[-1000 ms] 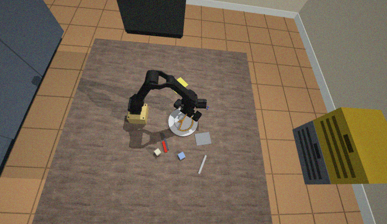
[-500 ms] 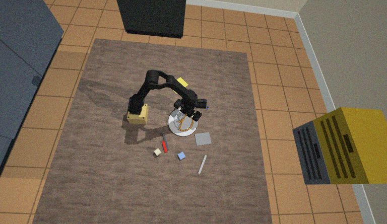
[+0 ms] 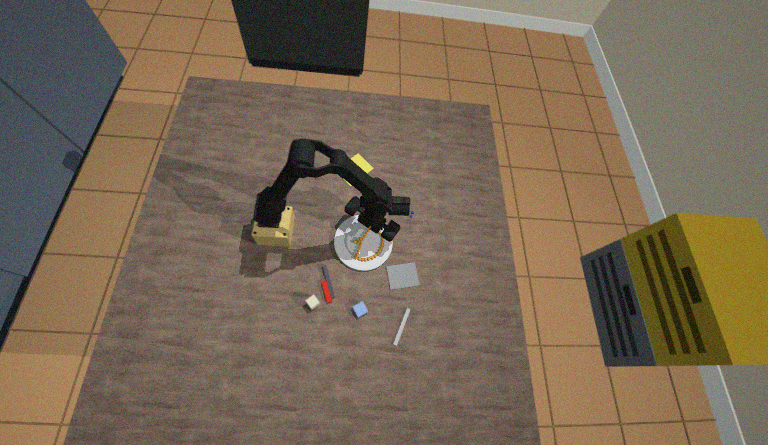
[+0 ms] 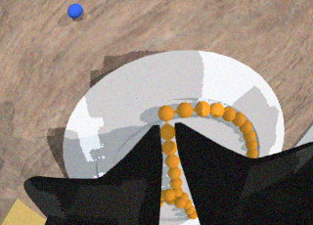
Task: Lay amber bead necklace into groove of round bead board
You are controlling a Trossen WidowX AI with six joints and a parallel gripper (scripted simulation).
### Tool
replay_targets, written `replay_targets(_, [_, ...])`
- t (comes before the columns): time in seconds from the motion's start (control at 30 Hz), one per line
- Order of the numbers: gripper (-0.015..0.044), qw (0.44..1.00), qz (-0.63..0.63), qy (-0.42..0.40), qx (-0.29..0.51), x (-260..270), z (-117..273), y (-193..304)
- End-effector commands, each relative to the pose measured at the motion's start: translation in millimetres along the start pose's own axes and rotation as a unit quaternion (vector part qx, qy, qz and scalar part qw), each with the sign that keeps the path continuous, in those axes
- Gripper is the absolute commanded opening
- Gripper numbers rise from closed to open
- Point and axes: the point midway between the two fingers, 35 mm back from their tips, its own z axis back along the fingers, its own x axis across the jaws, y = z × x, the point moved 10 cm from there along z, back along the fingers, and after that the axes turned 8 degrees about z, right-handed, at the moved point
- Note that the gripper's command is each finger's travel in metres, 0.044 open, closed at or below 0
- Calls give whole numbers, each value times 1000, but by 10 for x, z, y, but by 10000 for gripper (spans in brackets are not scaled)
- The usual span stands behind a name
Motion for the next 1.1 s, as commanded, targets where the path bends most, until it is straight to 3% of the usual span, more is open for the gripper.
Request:
replay_targets(0.0, [0, 1000, 0, 0, 0, -1, 3, -1])
replay_targets(0.9, [0, 1000, 1, -2, 1, 99, -21, -105])
replay_targets(1.07, [131, 1000, 3, 2, -1, 91, 10, -111])
